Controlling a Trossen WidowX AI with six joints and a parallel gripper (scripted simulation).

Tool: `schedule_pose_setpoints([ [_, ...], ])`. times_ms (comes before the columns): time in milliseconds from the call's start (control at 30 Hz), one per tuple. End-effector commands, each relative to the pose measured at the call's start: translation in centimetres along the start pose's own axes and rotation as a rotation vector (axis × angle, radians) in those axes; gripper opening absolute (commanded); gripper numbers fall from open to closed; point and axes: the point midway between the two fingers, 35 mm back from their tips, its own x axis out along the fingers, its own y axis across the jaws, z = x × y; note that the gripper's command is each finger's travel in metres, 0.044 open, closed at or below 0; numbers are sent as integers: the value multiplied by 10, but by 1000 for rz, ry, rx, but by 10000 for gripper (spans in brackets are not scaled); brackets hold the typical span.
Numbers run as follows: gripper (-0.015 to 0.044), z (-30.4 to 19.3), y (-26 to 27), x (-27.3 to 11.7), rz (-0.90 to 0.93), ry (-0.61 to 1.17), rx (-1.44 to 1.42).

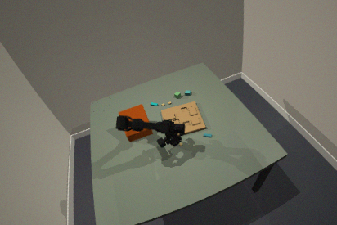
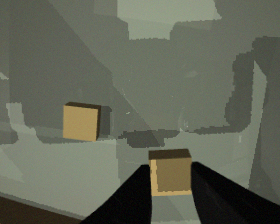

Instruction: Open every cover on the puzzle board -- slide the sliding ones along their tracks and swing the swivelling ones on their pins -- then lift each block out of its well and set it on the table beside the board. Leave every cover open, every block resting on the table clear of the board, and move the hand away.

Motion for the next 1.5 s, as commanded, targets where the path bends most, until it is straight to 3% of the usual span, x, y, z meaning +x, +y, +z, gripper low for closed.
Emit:
schedule_pose_setpoints([
  [0,80,-3,-1,7,0,7,-10],
  [567,80,-3,-6,30,-2,-2,-12],
  [1033,440,0,-6,25,-4,-7,-3],
  [1467,440,-2,-2,-15,-1,3,-6],
])
